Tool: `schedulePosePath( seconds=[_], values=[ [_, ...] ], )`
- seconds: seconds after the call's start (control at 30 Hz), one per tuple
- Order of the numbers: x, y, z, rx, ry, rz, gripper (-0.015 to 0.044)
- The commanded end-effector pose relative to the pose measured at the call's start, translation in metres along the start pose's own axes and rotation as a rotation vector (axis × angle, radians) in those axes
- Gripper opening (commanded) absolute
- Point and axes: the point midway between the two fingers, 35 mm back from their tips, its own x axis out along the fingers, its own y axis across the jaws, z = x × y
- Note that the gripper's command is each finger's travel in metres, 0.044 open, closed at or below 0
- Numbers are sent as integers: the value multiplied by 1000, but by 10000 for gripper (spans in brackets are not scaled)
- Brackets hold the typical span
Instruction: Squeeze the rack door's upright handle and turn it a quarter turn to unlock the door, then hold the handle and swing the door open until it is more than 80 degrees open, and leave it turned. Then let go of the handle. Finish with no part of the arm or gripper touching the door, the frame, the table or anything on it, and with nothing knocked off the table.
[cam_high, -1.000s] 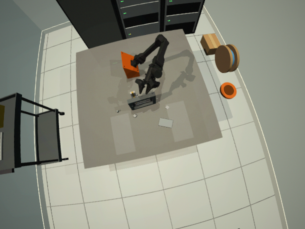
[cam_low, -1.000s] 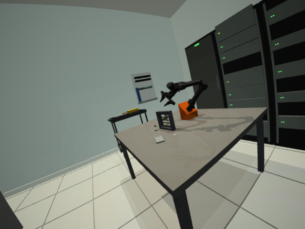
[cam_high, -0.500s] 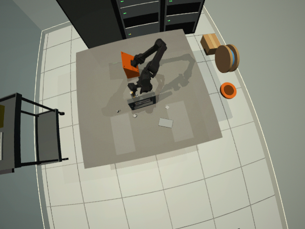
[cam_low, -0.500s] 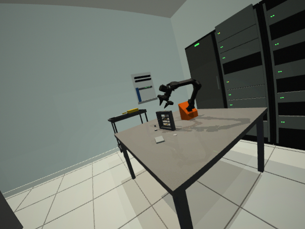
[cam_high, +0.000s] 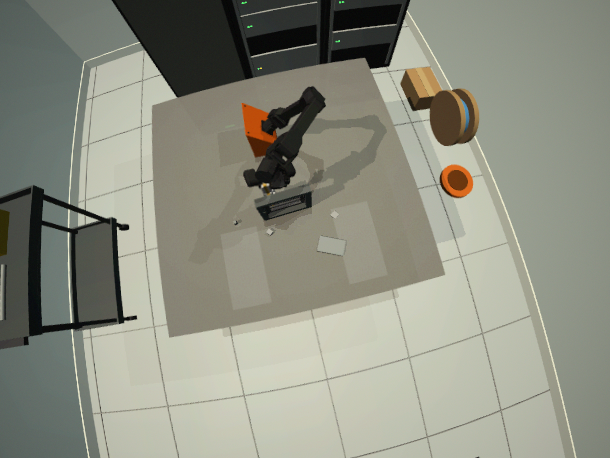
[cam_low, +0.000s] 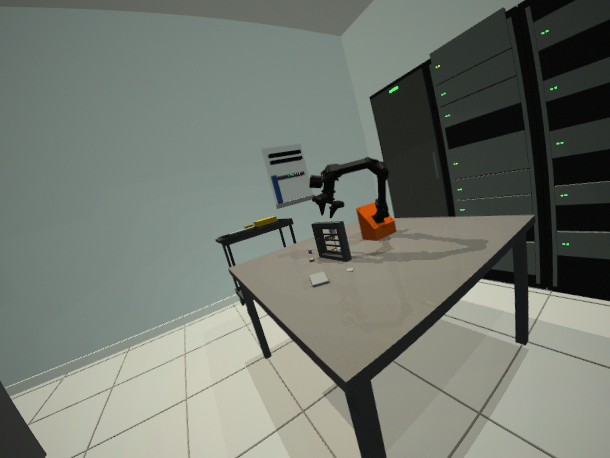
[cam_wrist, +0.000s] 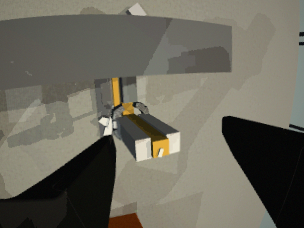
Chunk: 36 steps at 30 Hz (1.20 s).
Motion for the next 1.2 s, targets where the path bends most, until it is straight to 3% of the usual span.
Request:
schedulePosePath(
  seconds=[0.0,0.47,1.17],
  values=[
    [4,-4,-5,22,29,72,296],
    [13,-14,-24,119,105,331,296],
    [40,-6,-25,121,105,333,296]
  ],
)
